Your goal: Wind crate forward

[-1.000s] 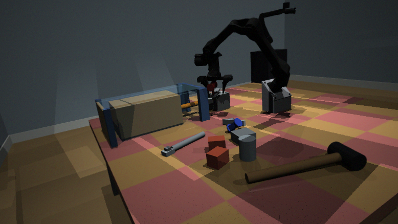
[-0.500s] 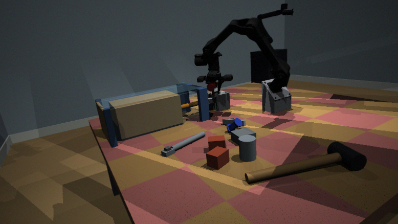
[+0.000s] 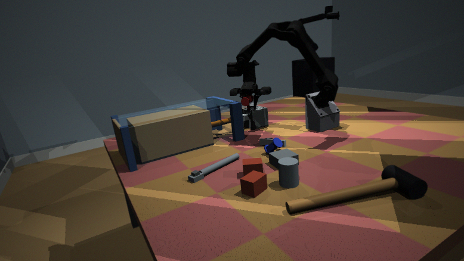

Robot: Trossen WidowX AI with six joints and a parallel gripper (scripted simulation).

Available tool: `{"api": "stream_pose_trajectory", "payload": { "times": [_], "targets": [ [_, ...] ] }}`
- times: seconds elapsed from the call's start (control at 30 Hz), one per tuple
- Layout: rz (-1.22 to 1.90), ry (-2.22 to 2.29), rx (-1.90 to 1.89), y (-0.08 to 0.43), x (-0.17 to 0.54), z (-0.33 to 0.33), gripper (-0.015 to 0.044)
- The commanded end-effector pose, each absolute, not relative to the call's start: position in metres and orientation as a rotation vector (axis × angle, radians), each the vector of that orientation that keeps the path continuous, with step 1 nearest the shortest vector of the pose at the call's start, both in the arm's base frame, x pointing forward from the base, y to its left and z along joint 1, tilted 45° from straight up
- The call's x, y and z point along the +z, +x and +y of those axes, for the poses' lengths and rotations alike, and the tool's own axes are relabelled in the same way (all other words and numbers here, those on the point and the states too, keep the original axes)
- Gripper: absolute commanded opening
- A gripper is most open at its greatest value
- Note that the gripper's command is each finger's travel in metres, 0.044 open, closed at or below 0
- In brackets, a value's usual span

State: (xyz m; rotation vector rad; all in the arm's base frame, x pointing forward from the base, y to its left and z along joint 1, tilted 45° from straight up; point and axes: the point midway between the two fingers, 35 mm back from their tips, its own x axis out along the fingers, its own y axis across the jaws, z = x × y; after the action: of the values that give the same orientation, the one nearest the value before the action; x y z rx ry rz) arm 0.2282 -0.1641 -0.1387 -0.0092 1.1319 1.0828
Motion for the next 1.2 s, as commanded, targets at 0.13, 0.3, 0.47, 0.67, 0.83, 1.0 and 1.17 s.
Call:
{"api": "stream_pose_trajectory", "payload": {
  "times": [0.13,0.3,0.47,0.67,0.83,1.0,1.17],
  "targets": [
    [1.074,0.012,1.061,0.2247,-0.1374,-0.1682,0.0],
    [1.048,0.022,1.05,0.2229,-0.1365,-0.1701,0.0],
    [1.065,0.014,1.058,0.2237,-0.1367,-0.1696,0.0],
    [1.064,0.015,1.058,0.2236,-0.1372,-0.1692,0.0],
    [1.061,0.017,1.058,0.2236,-0.1386,-0.1679,0.0],
    [1.094,0.063,1.021,0.2252,-0.1404,-0.1688,0.0],
    [1.107,0.082,1.006,0.2258,-0.1418,-0.1685,0.0]
  ]
}}
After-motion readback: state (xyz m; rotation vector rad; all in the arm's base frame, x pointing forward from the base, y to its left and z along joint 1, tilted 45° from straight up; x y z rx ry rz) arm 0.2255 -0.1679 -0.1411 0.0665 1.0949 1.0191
